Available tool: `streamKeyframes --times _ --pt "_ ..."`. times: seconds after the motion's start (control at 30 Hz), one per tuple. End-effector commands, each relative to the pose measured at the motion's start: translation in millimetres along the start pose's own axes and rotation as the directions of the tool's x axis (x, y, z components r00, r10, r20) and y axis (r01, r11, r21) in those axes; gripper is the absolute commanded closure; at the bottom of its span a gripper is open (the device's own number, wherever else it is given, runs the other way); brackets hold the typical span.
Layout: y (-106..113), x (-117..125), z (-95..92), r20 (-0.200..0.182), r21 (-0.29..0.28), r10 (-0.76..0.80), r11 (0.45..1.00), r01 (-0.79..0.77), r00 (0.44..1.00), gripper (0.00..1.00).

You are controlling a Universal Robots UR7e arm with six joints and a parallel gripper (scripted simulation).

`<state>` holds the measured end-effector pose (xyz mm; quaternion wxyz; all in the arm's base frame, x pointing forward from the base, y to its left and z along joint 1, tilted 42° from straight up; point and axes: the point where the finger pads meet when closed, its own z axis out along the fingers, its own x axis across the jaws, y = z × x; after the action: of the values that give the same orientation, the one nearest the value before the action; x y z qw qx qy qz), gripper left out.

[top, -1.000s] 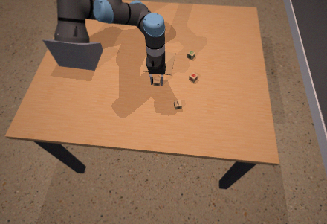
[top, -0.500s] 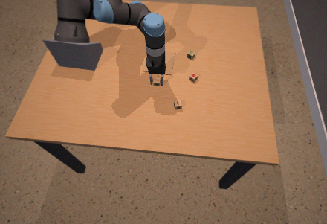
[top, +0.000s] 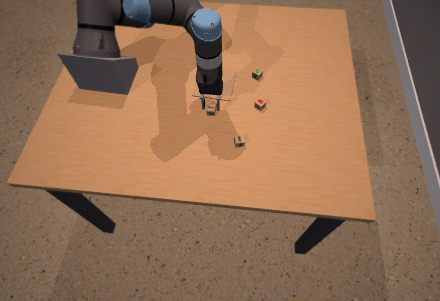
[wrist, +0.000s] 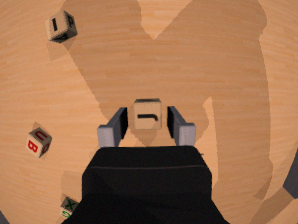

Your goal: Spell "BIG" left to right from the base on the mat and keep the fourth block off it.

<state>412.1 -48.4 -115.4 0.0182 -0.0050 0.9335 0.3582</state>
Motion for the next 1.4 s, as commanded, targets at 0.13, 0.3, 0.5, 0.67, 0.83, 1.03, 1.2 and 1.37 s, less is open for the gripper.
streamKeyframes --times 0.13,0.3,0.5,0.67,0.83,1.03,1.2,1.37 --pt "-1 -1 -53.2 0.002 0.003 -0.001 1.0 0.001 1.0 0.13" --pt "-1 -1 -61.2 0.002 0.003 -0.001 1.0 0.001 1.0 0.13" --pt "-1 -1 -64.5 0.002 0.003 -0.001 1.0 0.001 1.0 0.0" --pt "0 1 -62.4 -0.001 0.0 0.0 1.0 0.0 1.0 0.0" --pt "0 0 -62.4 0.0 0.0 0.0 1.0 0.0 1.0 0.0" --pt "0 0 -62.4 0.0 0.0 0.0 1.0 0.0 1.0 0.0" --pt "0 0 -62.5 0.0 0.0 0.0 1.0 0.0 1.0 0.0" --pt "0 -1 -62.8 0.0 0.0 -0.01 1.0 0.01 1.0 0.0"
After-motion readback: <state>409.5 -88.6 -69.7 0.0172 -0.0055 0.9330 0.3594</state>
